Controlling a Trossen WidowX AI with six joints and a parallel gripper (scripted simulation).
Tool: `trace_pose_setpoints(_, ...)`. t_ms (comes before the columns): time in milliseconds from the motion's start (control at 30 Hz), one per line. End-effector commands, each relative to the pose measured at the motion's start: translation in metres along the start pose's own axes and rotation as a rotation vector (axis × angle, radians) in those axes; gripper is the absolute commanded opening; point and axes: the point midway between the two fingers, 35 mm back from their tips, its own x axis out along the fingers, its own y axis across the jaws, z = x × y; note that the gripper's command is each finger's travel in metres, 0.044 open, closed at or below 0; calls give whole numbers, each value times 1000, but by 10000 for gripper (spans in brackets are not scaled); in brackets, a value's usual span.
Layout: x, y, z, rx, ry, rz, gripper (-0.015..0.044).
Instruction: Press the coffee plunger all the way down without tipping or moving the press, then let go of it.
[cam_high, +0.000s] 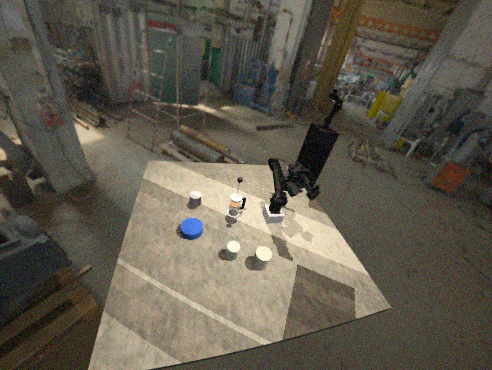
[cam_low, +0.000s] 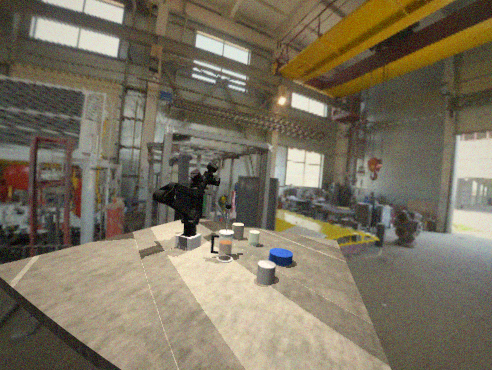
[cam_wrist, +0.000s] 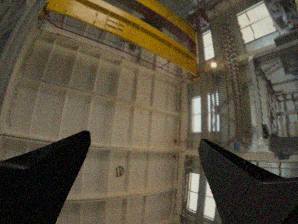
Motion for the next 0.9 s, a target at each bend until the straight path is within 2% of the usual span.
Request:
trace_pose_setpoints(0,1,0,2,-17,-8,-1,426)
trace_pose_setpoints(133,9,7,25,-242,-120,-24,440)
trace_pose_setpoints(300,13,34,75,-704,-373,-120,440)
trace_pose_setpoints(433,2,65,112,-1041,-589,-251,440)
trace_pose_setpoints(667,-45,128,153,-1502,-965,-611,440)
trace_pose_setpoints(867,-101,173,156,-1703,-1236,-1021,440)
